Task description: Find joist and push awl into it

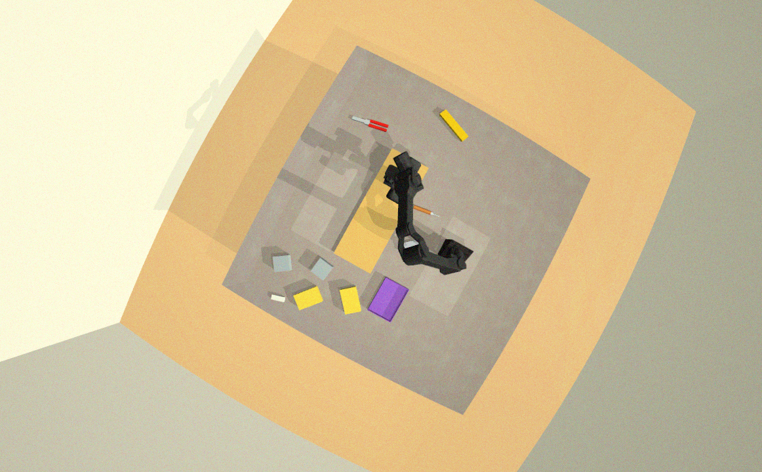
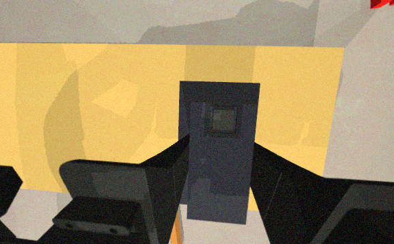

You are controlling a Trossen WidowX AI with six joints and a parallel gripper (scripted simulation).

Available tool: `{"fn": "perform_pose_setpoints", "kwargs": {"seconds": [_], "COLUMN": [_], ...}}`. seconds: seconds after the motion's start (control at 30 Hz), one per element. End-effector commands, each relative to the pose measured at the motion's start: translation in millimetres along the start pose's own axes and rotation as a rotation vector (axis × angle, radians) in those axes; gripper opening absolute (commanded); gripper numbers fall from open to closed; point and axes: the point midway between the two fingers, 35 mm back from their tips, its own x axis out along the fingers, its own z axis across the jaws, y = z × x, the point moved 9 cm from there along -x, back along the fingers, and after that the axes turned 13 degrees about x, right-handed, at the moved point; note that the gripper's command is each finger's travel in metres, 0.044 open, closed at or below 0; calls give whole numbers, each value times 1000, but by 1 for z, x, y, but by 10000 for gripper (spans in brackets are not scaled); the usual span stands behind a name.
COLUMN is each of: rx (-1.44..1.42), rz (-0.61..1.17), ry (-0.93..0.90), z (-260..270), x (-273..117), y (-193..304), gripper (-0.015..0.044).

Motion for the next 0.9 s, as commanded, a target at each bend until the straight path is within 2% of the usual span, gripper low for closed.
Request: {"fn": "perform_pose_setpoints", "kwargs": {"seconds": [0.0,0.87], "rx": [1,3], "rz": [2,4], "ry": [-7,-10], "z": [10,58], "x": [1,2], "y": [2,13], "gripper": [0,0]}}
